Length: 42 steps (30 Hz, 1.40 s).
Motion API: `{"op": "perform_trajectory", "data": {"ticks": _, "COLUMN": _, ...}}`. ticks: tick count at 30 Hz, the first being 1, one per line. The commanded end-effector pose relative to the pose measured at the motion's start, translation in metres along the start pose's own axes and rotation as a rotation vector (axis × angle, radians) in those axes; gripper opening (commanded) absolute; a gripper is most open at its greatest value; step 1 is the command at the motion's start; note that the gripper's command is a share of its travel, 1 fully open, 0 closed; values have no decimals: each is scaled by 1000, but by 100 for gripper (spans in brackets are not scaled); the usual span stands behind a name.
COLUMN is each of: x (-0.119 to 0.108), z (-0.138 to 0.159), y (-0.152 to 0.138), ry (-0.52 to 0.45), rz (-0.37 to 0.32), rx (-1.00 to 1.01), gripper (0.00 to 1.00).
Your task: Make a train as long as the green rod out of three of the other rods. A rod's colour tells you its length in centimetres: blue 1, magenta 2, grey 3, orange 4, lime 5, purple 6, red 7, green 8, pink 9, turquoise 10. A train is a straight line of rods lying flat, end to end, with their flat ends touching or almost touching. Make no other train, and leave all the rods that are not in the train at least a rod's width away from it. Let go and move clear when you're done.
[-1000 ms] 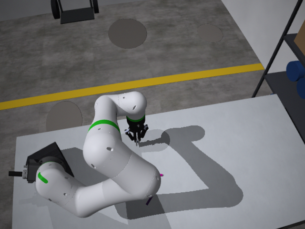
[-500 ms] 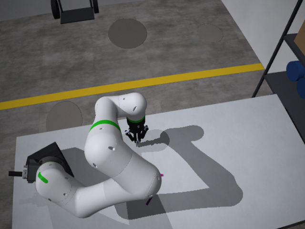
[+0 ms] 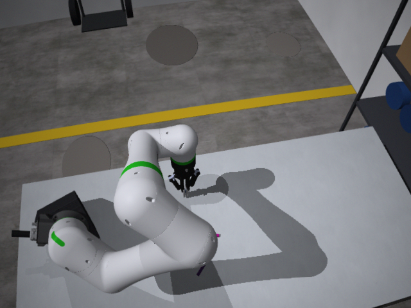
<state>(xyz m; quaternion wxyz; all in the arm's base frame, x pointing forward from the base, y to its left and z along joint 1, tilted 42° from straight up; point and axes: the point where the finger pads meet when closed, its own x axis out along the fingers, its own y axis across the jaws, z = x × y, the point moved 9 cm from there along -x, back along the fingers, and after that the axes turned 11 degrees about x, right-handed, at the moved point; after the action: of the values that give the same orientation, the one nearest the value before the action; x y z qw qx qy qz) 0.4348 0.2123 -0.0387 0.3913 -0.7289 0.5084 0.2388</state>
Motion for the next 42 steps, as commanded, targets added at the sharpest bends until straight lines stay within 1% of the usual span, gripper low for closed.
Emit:
{"op": "perform_trajectory", "data": {"ticks": 1, "x": 0, "z": 0, "y": 0, "ry": 0, "rz": 0, "rx": 0, "gripper": 3}}
{"op": "perform_trajectory", "data": {"ticks": 17, "x": 0, "z": 0, "y": 0, "ry": 0, "rz": 0, "rx": 0, "gripper": 3}}
{"op": "perform_trajectory", "data": {"ticks": 34, "x": 11, "z": 0, "y": 0, "ry": 0, "rz": 0, "rx": 0, "gripper": 3}}
{"op": "perform_trajectory", "data": {"ticks": 42, "x": 12, "z": 0, "y": 0, "ry": 0, "rz": 0, "rx": 0, "gripper": 3}}
